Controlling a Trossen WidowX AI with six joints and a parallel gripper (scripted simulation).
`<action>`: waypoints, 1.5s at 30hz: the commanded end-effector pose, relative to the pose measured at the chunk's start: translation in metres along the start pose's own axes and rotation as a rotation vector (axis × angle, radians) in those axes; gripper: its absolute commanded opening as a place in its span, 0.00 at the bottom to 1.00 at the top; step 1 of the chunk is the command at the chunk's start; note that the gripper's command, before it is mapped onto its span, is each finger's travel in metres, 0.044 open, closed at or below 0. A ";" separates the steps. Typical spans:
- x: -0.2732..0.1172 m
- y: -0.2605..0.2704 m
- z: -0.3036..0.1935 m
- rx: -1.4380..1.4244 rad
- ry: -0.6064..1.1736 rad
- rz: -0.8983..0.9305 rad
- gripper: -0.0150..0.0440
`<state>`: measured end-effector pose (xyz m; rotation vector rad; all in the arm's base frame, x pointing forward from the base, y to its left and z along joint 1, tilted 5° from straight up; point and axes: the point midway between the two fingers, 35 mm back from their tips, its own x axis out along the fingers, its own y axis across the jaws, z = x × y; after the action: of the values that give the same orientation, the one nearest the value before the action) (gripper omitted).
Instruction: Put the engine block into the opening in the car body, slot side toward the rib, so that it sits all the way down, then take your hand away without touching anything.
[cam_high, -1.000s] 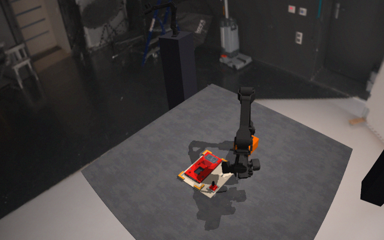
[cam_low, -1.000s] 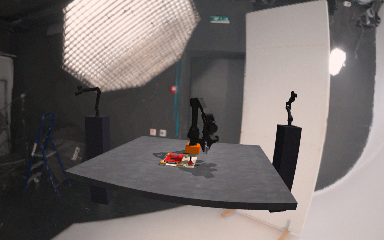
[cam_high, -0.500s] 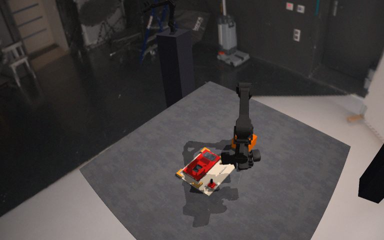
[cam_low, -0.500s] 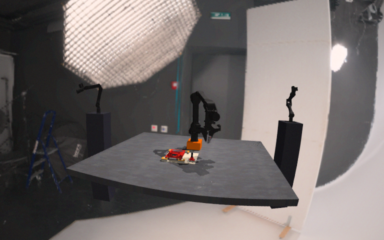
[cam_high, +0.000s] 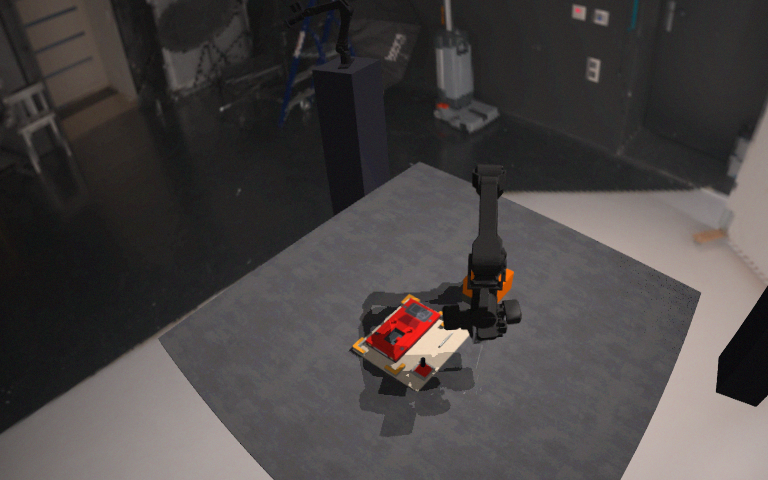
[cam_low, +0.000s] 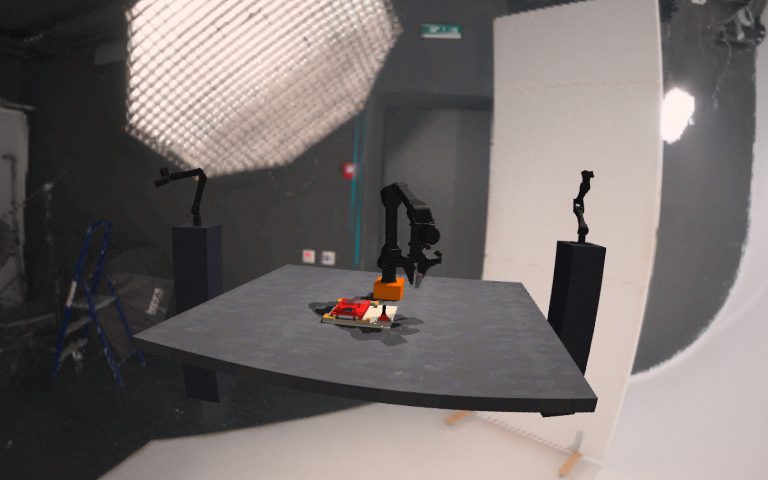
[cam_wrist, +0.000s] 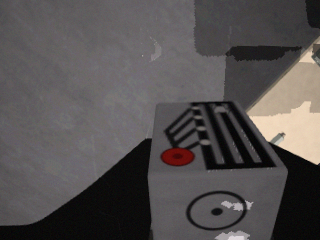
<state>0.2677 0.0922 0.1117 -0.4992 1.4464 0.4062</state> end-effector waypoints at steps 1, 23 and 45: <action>0.000 0.000 0.000 -0.002 -0.018 -0.002 0.25; 0.005 -0.001 -0.018 0.005 -0.574 0.007 0.25; 0.044 -0.002 -0.023 -0.004 -0.727 -0.003 0.25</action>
<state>0.2545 0.0766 0.0728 -0.3061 0.7399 0.5153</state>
